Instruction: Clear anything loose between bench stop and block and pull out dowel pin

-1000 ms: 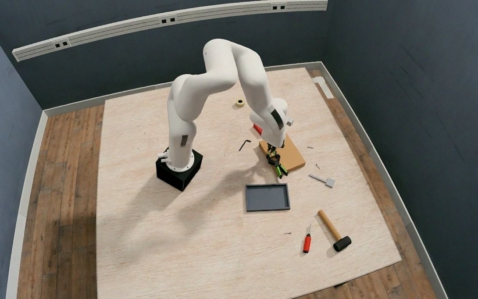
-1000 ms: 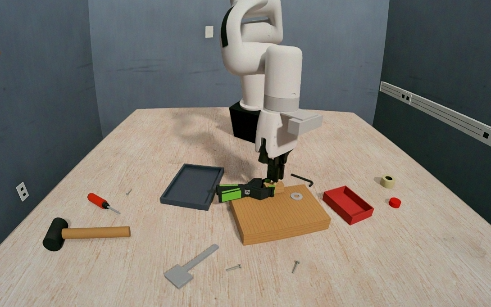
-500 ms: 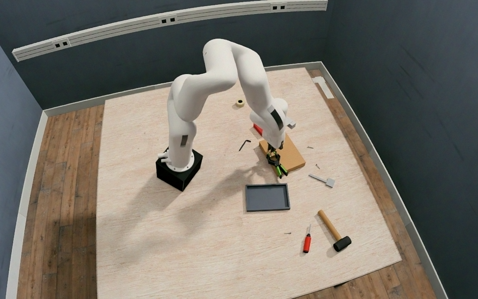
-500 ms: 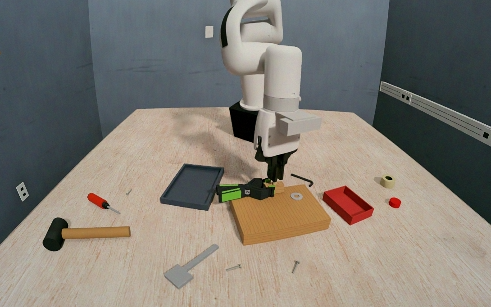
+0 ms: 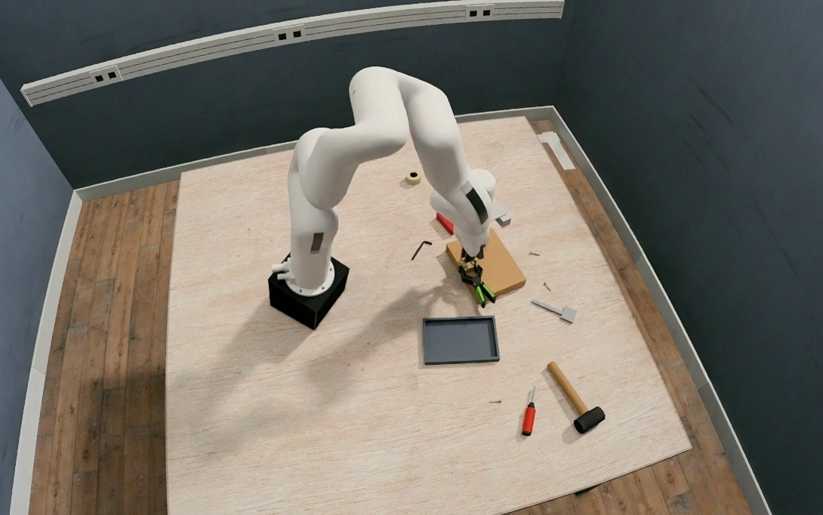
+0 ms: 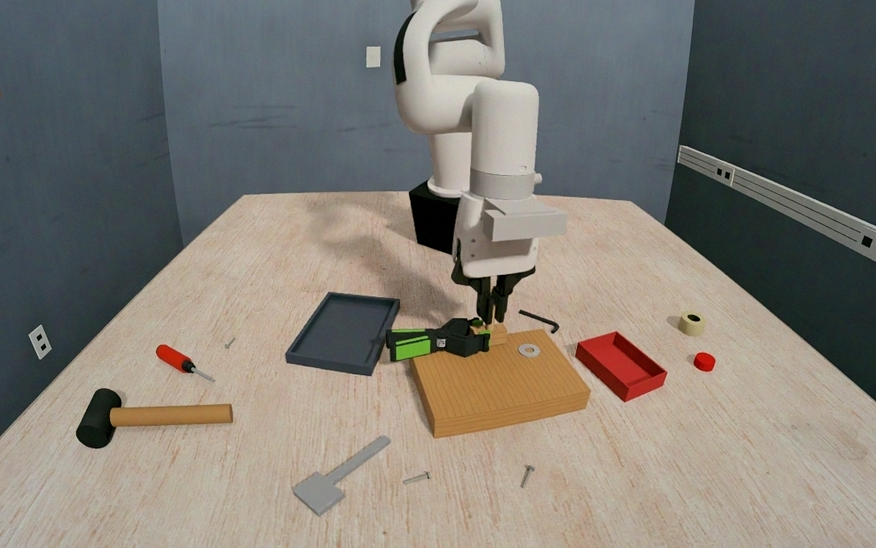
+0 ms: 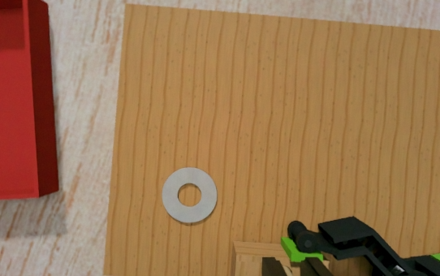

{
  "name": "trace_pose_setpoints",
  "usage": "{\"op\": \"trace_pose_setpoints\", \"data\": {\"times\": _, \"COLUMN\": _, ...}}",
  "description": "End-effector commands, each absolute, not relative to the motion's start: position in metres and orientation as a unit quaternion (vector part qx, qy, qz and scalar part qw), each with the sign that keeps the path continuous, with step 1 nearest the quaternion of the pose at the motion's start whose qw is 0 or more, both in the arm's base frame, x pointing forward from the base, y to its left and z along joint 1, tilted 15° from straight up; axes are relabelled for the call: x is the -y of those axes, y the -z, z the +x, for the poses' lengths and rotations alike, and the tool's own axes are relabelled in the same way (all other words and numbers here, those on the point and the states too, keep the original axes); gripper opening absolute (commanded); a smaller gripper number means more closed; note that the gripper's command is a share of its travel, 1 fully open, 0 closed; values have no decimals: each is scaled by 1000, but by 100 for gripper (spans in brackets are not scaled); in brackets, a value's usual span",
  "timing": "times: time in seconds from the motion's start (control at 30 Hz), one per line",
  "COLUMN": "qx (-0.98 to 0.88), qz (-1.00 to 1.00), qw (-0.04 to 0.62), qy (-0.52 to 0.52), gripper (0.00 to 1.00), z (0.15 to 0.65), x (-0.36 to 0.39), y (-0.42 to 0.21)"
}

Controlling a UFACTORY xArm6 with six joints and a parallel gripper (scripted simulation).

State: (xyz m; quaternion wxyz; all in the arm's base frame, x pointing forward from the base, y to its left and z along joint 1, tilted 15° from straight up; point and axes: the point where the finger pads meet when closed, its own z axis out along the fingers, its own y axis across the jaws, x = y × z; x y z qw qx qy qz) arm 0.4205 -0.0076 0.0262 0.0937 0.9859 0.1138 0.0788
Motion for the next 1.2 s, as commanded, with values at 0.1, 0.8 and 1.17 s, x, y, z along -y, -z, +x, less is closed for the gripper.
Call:
{"op": "trace_pose_setpoints", "data": {"times": 0.1, "qx": -51, "qz": 990, "qw": 92, "qy": -88, "gripper": 0, "z": 422, "x": 7, "y": -27}}
{"op": "trace_pose_setpoints", "data": {"times": 0.8, "qx": 93, "qz": 987, "qw": 78, "qy": -101, "gripper": 0, "z": 422, "x": 7, "y": -28}}
{"op": "trace_pose_setpoints", "data": {"times": 1.17, "qx": 177, "qz": 976, "qw": 70, "qy": -107, "gripper": 0, "z": 422, "x": 7, "y": -28}}
